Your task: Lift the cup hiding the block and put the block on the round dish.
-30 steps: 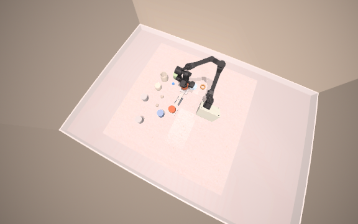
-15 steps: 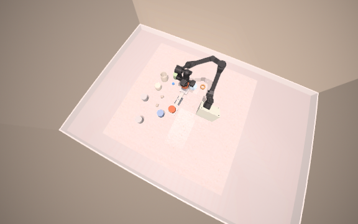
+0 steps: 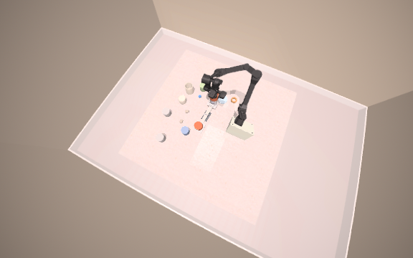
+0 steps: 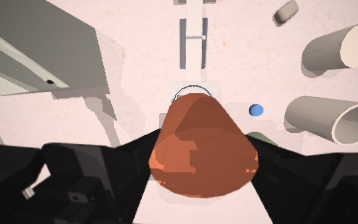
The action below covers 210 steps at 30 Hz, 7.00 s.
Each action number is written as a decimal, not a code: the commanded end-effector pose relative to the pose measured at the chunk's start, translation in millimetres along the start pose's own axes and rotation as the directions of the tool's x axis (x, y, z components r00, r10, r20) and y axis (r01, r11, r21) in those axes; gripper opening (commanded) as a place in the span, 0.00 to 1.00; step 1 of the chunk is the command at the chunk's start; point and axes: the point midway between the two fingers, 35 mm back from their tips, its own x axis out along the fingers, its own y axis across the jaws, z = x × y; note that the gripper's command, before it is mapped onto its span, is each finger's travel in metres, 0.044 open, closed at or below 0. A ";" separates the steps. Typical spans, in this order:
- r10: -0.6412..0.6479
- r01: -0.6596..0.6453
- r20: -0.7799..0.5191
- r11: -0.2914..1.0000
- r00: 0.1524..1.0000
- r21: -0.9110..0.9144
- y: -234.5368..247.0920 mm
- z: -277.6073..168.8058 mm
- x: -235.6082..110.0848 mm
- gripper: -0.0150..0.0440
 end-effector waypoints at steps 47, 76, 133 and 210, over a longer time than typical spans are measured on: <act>0.000 0.000 -0.002 1.000 1.000 0.000 1.1 -0.6 -5.1 0.25; 0.018 -0.020 0.089 1.000 0.996 0.023 54.8 -81.2 51.9 0.25; -0.006 0.006 -0.024 1.000 1.000 0.002 144.1 -153.5 145.8 0.25; -0.006 0.006 -0.024 1.000 1.000 0.002 144.1 -153.5 145.8 0.25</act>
